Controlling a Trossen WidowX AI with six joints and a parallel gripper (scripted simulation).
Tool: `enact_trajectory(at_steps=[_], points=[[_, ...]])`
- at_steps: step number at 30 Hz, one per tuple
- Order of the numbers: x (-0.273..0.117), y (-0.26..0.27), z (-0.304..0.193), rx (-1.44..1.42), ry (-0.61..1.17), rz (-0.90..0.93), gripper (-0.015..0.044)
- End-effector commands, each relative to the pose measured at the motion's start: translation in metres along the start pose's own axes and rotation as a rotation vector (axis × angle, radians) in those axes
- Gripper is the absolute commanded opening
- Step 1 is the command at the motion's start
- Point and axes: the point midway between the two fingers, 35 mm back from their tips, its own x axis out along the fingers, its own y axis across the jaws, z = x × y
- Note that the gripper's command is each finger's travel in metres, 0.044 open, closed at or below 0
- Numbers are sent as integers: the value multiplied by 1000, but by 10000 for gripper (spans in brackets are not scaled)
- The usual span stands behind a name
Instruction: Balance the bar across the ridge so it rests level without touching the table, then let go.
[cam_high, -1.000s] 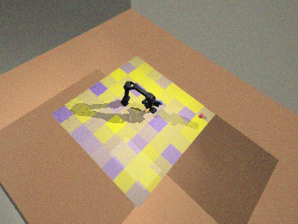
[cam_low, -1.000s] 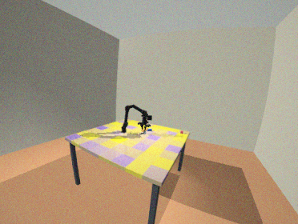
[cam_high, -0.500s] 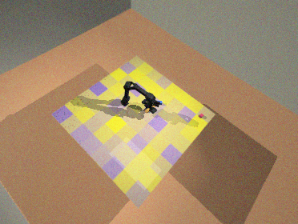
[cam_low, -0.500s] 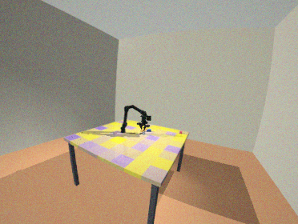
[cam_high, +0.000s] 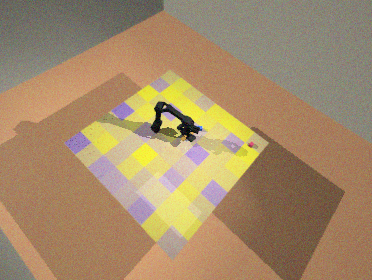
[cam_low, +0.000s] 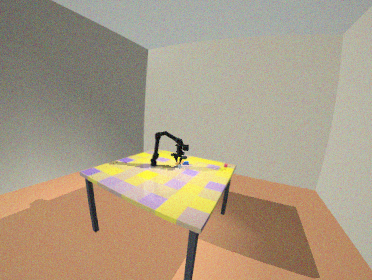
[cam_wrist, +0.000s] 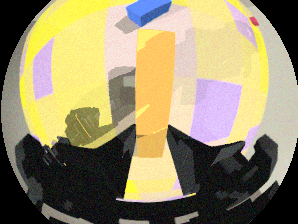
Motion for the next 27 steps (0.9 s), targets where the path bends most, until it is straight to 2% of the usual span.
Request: enact_trajectory(at_steps=[1, 16, 25, 27], points=[[0, 0, 0, 0, 0, 0, 173], [0, 0, 0, 0, 0, 0, 185], [0, 0, 0, 0, 0, 0, 421], [0, 0, 0, 0, 0, 0, 440]])
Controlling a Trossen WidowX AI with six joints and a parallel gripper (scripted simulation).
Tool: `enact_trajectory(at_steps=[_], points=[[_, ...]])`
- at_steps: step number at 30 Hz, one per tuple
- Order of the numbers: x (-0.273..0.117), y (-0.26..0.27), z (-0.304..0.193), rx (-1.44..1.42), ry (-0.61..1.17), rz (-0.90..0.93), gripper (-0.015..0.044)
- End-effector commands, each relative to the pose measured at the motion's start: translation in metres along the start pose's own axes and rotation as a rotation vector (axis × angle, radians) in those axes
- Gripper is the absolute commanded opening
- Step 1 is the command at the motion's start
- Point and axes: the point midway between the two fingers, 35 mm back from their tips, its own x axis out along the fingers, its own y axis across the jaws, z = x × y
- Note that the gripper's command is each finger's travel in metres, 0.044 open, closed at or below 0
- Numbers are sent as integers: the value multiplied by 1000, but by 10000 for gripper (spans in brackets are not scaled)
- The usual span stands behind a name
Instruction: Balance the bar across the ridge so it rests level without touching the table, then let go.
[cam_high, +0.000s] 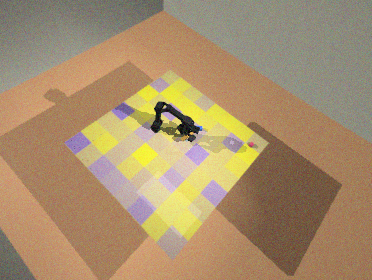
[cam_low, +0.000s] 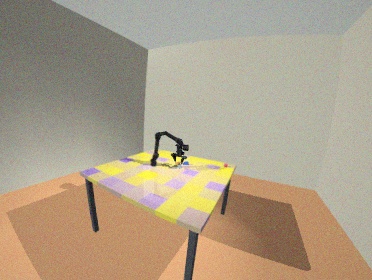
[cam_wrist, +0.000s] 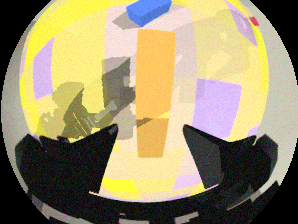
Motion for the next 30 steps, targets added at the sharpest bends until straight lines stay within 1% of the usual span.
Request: enact_trajectory(at_steps=[1, 3, 9, 11, 30], points=[[0, 0, 0, 0, 0, 0, 440], [-8, -1, 1, 0, 0, -1, 440], [-81, -3, 1, 0, 0, 0, 440], [-98, 0, 0, 0, 0, 0, 440], [-100, 0, 0, 0, 0, 0, 440]])
